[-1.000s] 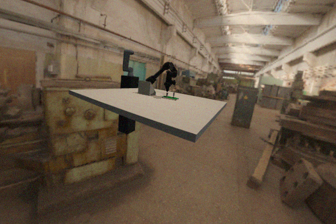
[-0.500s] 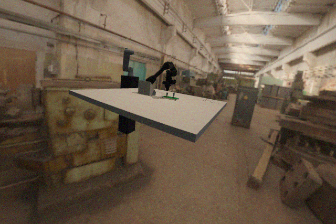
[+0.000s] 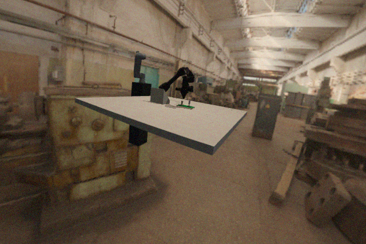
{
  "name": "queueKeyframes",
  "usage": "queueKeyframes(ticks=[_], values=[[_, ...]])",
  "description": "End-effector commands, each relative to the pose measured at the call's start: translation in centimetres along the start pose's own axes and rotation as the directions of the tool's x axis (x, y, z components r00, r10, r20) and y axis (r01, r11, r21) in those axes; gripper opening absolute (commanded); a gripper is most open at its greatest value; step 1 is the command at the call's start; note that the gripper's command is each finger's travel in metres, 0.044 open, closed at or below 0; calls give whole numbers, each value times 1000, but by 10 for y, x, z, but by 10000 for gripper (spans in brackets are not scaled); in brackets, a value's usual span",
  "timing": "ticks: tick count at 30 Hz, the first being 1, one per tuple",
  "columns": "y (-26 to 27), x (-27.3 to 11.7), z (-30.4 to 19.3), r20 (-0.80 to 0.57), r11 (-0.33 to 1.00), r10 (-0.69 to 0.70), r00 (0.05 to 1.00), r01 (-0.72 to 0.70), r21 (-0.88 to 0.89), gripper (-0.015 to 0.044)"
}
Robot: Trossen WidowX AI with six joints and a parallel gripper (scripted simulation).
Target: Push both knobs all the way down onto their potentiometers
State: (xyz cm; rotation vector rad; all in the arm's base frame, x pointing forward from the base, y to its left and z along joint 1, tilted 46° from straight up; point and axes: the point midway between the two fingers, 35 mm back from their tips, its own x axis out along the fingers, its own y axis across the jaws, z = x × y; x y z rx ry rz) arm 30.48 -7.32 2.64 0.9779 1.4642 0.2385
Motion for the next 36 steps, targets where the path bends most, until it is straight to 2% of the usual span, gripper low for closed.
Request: queueKeyframes(ticks=[1, 9, 17, 27, 36], values=[[3, -3, 4, 1, 991, 0, 1000, 0, 132, 0], [9, -6, 9, -3, 917, 2, 1000, -1, 399, 0], [14, -10, 13, -7, 772, 4, 1000, 1, 635, 0], [21, -14, 18, -12, 510, 7, 1000, 7, 860, 0], [28, -18, 23, -17, 221, 9, 1000, 14, 975, 0]])
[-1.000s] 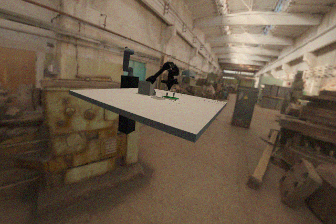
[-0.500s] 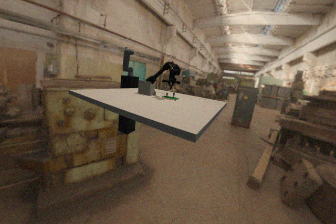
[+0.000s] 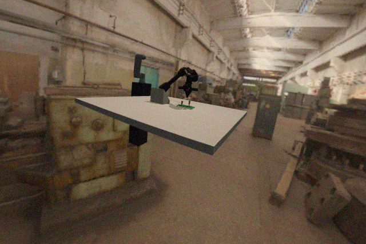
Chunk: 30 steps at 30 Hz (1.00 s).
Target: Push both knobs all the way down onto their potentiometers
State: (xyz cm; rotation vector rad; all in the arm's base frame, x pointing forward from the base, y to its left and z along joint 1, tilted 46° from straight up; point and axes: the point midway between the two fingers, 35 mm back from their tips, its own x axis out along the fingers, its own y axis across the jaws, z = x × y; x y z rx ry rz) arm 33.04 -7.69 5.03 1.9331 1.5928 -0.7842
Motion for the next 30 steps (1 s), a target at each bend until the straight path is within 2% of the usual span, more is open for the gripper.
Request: queueKeyframes(ticks=[1, 14, 30], values=[[5, -3, -3, -4, 991, 4, 1000, -3, 131, 0], [13, -8, -10, -10, 835, -2, 1000, 7, 551, 0], [23, -14, -20, -16, 423, -9, 1000, 18, 906, 0]])
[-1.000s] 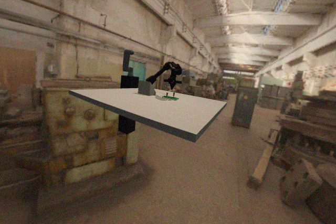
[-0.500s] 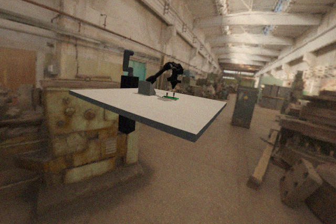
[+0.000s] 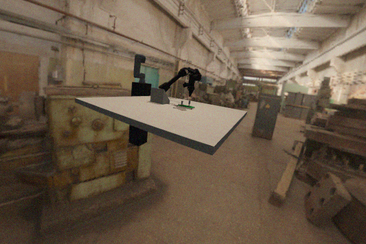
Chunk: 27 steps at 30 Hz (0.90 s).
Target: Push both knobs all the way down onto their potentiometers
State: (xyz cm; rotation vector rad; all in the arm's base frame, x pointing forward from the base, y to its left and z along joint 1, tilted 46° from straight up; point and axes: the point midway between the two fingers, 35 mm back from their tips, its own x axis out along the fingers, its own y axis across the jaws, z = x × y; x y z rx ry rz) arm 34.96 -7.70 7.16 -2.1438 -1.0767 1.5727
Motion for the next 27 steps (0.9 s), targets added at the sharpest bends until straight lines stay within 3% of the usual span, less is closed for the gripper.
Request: queueKeyframes(ticks=[1, 27], values=[[-1, -2, -5, -5, 994, -2, 1000, 2, 110, 0], [-1, 38, -5, -6, 993, -3, 1000, 4, 115, 0]])
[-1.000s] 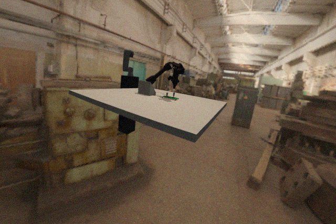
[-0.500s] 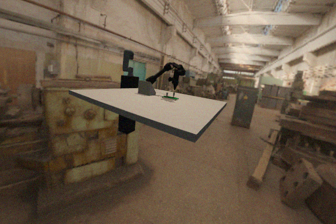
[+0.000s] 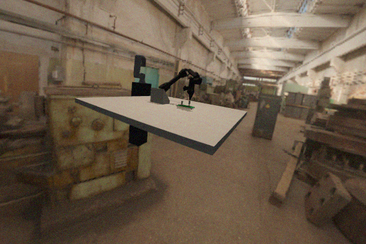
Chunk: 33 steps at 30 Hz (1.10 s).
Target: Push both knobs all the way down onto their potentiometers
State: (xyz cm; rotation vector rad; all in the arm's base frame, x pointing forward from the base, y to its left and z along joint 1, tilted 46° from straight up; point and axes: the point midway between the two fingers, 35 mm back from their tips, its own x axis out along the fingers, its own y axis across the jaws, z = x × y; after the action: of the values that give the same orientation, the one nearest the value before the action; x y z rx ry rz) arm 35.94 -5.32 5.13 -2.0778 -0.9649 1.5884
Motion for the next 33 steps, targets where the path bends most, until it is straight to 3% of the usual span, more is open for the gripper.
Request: queueKeyframes(ticks=[1, 33], values=[[-1, 6, 1, -1, 1000, -6, 1000, 6, 7, 0], [-1, 12, 1, -1, 1000, -6, 1000, 6, 7, 0]])
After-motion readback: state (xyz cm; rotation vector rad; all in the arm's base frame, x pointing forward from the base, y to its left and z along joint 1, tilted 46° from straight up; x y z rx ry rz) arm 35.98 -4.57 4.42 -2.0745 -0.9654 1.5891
